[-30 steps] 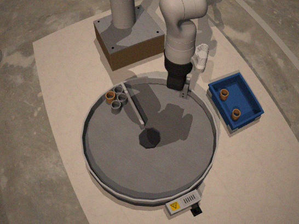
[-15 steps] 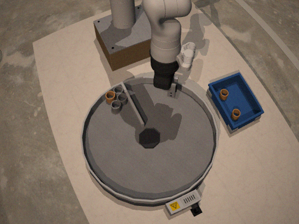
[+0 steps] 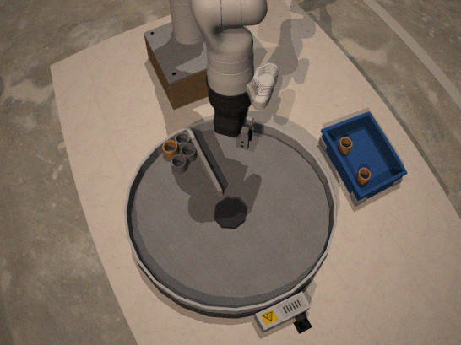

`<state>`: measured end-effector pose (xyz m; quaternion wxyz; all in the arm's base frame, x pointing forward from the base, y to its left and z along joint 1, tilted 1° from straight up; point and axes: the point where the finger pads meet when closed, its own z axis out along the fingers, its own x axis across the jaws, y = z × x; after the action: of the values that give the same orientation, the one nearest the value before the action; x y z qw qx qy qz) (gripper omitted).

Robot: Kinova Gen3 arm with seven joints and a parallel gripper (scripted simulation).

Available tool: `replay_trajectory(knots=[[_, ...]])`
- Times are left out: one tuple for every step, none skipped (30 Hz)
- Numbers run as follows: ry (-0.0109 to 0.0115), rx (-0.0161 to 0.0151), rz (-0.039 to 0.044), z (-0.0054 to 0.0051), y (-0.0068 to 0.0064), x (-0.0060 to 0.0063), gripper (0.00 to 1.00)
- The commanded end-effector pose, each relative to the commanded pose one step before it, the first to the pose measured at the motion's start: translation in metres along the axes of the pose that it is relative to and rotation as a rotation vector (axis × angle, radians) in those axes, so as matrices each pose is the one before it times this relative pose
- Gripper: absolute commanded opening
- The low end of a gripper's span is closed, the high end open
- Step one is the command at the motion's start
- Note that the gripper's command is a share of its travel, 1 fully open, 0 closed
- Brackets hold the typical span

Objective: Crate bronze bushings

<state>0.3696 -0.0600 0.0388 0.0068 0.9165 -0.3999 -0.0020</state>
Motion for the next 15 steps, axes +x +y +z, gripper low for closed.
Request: replay_trajectory(knots=[[-0.00127, -0.00059, 0.01964, -0.00038, 0.02666, 0.00667, 0.40], [0.00001, 0.00003, -0.00001, 0.00019, 0.01040, 0.00250, 0.40], [0.00001, 0.00003, -0.00001, 0.00019, 0.01040, 0.00250, 0.40], [0.00000, 0.00000, 0.00000, 0.00000, 0.00000, 0.00000, 0.40], [0.00000, 0.00000, 0.00000, 0.00000, 0.00000, 0.00000, 0.40], [0.00000, 0.00000, 0.00000, 0.00000, 0.00000, 0.00000, 0.40], [0.00000, 0.00000, 0.00000, 0.00000, 0.00000, 0.00000, 0.40], [0.00000, 0.00000, 0.00000, 0.00000, 0.00000, 0.00000, 0.40], [0.00000, 0.00000, 0.00000, 0.00000, 0.00000, 0.00000, 0.40], [0.00000, 0.00000, 0.00000, 0.00000, 0.00000, 0.00000, 0.40], [0.00000, 0.00000, 0.00000, 0.00000, 0.00000, 0.00000, 0.40], [0.00000, 0.00000, 0.00000, 0.00000, 0.00000, 0.00000, 0.40], [0.00000, 0.00000, 0.00000, 0.00000, 0.00000, 0.00000, 0.40], [0.00000, 0.00000, 0.00000, 0.00000, 0.00000, 0.00000, 0.40], [0.00000, 0.00000, 0.00000, 0.00000, 0.00000, 0.00000, 0.40]])
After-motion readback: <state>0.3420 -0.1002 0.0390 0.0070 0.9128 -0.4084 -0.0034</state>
